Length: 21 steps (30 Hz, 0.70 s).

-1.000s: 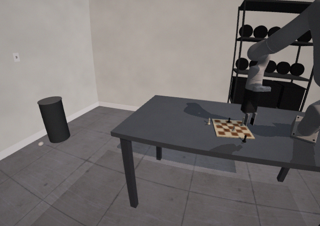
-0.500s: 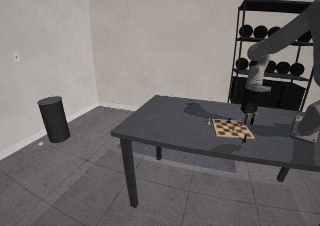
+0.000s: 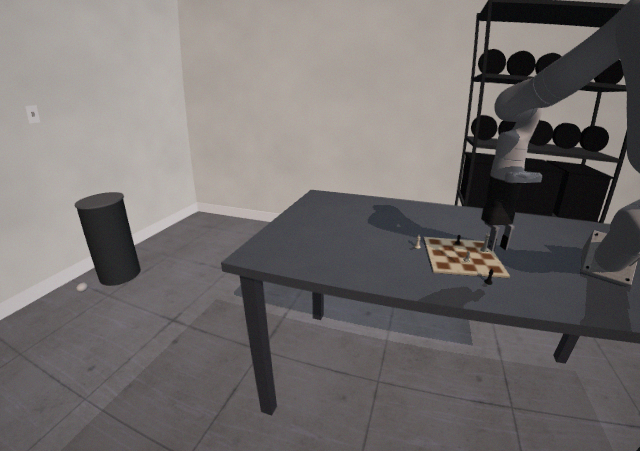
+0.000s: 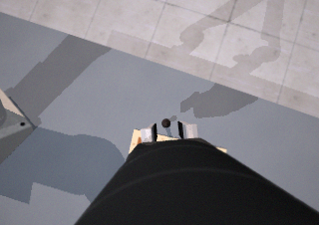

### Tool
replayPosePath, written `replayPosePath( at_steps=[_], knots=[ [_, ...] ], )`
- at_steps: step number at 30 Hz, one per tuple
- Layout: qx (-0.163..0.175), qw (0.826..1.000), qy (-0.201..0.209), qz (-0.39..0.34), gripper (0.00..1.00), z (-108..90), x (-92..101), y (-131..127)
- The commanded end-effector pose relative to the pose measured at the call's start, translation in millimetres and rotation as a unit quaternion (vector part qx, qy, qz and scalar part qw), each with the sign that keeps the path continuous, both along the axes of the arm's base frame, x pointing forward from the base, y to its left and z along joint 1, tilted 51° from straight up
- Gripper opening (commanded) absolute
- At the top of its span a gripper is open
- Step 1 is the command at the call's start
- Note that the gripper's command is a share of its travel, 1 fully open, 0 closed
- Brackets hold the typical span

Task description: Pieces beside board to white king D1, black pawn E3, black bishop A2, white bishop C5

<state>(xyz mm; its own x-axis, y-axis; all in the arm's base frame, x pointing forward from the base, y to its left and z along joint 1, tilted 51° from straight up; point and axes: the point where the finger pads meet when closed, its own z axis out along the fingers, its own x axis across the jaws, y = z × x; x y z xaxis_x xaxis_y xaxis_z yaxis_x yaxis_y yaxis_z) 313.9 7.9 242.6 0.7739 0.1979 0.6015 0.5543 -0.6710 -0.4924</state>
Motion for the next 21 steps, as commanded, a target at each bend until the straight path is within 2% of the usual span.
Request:
replayPosePath(
  at_steps=[1, 21],
  knots=[
    [0.005, 1.000, 0.004, -0.006, 0.73, 2.3, -0.3, 0.7],
    [0.005, 1.000, 0.004, -0.006, 0.73, -5.2, 3.4, 9.2]
  ],
)
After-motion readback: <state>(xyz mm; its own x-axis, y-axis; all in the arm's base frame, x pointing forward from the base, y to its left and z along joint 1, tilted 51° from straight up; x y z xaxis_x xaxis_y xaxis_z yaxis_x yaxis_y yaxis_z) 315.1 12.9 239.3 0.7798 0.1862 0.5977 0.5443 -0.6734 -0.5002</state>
